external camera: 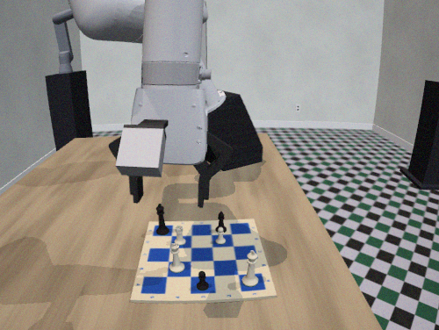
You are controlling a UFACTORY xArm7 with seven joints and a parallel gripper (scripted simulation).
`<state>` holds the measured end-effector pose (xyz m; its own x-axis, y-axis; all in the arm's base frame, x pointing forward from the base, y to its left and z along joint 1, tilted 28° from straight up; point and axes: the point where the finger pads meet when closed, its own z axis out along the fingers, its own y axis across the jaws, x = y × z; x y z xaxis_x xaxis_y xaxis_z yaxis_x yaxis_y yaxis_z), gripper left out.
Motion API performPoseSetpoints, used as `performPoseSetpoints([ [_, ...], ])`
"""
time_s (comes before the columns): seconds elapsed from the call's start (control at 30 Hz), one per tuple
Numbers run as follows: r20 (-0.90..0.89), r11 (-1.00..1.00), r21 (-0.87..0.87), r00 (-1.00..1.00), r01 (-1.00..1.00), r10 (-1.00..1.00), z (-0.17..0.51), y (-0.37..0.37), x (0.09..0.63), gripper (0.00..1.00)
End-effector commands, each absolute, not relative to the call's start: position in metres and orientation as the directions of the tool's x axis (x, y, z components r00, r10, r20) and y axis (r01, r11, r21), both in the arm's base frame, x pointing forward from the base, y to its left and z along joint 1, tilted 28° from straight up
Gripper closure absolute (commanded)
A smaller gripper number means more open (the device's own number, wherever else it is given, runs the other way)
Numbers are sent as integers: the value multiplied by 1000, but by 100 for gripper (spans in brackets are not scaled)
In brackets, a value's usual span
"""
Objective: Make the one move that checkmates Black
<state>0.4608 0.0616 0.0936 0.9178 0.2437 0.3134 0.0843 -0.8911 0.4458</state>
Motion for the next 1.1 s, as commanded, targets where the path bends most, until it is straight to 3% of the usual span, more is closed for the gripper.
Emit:
performPoseSetpoints([
  [0.0, 178, -798, 496, 860, 342, 479, 91, 62, 463, 0],
  [0.2, 98, -706, 521, 788, 479, 607, 90, 61, 463, 0],
  [0.23, 37, -627, 530, 723, 572, 690, 89, 61, 463, 0],
  [0.6, -182, -279, 492, 411, 824, 893, 88, 61, 464, 0],
  [0.63, -201, -244, 483, 378, 841, 904, 88, 61, 464, 58],
  [1.07, -371, 121, 291, -5, 949, 929, 88, 61, 464, 58],
])
